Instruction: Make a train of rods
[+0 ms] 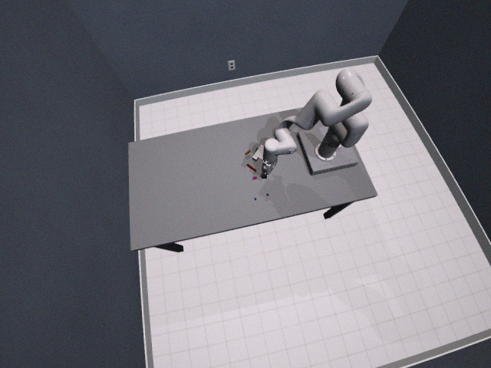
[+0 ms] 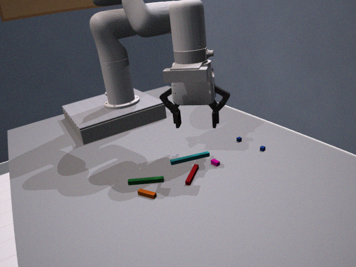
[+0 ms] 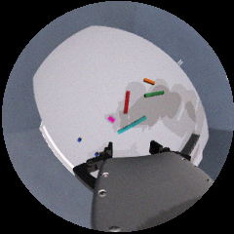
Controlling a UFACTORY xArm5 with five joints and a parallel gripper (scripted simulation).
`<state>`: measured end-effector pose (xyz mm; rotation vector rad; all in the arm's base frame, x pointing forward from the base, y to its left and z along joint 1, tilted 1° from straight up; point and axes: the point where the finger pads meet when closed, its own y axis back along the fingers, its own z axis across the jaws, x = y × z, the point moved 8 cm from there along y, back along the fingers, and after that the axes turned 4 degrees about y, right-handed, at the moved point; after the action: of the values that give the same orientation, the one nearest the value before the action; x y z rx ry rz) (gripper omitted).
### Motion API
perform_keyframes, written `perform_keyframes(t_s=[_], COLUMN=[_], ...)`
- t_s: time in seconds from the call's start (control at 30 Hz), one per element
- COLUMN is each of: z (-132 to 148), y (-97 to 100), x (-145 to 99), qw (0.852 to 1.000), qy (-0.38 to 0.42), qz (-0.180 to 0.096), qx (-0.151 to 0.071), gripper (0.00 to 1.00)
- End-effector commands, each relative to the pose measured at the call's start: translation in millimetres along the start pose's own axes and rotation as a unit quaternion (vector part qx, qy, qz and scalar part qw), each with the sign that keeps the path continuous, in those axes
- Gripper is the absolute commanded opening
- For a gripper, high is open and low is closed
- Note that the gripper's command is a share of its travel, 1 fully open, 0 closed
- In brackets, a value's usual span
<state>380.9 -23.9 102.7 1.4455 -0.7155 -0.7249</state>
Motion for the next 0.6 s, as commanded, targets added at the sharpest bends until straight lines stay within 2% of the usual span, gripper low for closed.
perform_keyframes(t_s=[0.0,0.2,0.27,0.37,0.57], z=[-25,-54,-54,-74,-99], y=[-0.2,-1.3,-1.3,-2.3,-3.9], x=[-9,-25,-25,-39,-59], qw=[0.997,0.984,0.984,0.969,0.943], qy=[-0.084,-0.179,-0.179,-0.248,-0.333], qz=[-0.001,-0.001,-0.001,0.000,0.000], qx=[-0.002,-0.002,-0.002,-0.003,-0.003], gripper=[1.00,1.00,1.00,1.00,1.00])
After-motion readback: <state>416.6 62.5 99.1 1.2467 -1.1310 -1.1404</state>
